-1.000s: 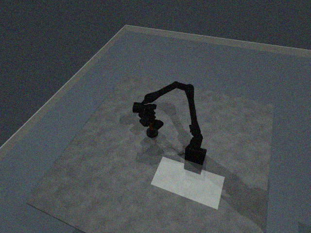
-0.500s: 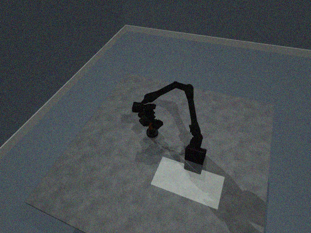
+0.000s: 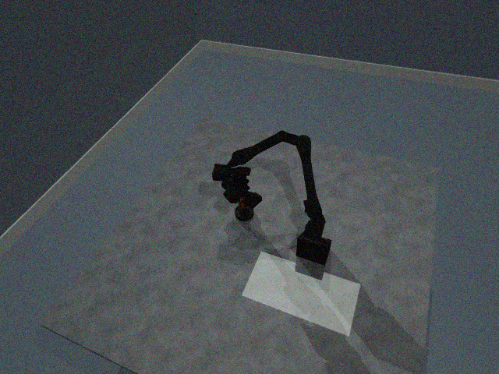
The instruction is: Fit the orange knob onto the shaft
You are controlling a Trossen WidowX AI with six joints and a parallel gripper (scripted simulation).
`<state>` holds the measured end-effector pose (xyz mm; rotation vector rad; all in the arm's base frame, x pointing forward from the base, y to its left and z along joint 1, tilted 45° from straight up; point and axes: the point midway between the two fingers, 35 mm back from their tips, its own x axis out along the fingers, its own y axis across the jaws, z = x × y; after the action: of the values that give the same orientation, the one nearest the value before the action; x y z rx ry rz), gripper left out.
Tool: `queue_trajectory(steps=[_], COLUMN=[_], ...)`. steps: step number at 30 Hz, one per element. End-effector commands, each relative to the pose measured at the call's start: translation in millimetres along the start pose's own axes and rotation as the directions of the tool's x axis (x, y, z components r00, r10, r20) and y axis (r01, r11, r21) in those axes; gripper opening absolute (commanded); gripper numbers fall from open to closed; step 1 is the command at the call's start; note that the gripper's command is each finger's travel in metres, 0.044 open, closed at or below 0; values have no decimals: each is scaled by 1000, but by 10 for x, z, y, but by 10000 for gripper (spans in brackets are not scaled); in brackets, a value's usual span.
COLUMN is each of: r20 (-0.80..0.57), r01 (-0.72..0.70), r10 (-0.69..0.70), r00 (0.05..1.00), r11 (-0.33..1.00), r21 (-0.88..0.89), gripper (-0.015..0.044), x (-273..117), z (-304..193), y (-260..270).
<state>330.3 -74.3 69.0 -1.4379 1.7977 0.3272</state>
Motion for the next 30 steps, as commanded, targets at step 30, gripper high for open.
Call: queue_trajectory(steps=[30], r20=[1], r01=[5], r10=[-5], r00=[1000], r11=[1000], r21=[-3], gripper=[0], x=[28], z=[1], y=[11])
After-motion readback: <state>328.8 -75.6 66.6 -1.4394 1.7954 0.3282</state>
